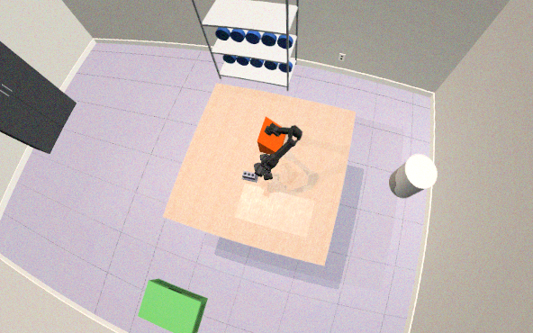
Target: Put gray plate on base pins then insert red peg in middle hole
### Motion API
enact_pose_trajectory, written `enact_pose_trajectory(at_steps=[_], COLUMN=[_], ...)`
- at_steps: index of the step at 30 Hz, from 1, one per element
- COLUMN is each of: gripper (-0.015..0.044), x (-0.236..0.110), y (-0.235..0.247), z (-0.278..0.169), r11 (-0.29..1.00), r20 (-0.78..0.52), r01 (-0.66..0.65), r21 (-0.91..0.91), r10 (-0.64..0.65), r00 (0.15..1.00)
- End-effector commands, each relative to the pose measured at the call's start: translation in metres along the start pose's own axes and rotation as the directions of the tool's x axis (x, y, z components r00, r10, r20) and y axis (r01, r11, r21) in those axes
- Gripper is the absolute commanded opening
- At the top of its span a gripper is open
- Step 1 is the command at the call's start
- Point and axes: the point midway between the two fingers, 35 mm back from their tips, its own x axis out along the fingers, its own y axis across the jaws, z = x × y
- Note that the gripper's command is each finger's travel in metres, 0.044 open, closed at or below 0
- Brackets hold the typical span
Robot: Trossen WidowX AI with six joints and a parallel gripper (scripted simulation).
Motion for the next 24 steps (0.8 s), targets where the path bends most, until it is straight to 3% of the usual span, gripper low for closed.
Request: enact_pose_trajectory(at_steps=[1, 24], gripper=[0.0000, 0.0000], x=[0.000, 0.001], y=[0.001, -0.002], z=[0.014, 0.087], r11=[1.000, 1.000], r20=[0.003, -0.002], r01=[0.006, 0.003], r21=[-0.002, -0.002], r10=[-0.006, -0.003], r00=[1.000, 1.000])
